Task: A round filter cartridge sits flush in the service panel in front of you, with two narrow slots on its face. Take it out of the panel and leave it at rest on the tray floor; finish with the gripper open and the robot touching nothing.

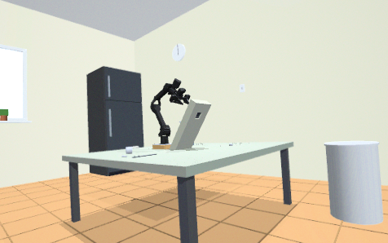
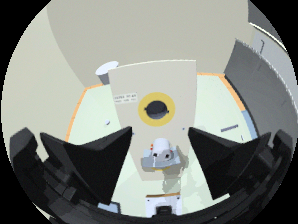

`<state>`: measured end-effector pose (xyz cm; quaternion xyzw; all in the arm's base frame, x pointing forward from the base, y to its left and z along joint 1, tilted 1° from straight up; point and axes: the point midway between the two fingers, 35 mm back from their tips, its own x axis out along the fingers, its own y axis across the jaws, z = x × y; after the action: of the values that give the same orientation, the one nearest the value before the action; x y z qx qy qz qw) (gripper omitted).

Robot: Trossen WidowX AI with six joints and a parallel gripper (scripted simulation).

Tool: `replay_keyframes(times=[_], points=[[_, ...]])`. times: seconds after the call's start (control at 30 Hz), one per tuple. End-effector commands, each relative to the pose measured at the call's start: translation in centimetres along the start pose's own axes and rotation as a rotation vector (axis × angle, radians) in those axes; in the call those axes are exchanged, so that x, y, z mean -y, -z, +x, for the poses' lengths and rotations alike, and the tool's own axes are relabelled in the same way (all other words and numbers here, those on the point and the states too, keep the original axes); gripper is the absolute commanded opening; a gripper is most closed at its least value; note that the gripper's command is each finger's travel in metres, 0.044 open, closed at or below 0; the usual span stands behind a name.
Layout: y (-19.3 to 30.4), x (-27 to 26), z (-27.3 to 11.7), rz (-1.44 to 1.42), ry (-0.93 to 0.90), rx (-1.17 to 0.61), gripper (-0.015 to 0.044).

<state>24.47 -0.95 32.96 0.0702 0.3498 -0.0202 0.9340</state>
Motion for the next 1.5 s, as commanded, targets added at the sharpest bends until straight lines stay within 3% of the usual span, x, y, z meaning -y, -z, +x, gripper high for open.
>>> replay_keyframes(times=[0.0,0.1,1.3,1.47], points=[[5.5,0.8,2.8,-0.088,0.02,-0.223,0.0305],[7.7,1.1,3.4,-0.124,0.021,-0.304,0.0305],[9.2,1.3,8.2,-0.124,0.02,-0.302,0.0305],[9.1,1.2,7.8,-0.127,0.017,-0.302,0.0271]])
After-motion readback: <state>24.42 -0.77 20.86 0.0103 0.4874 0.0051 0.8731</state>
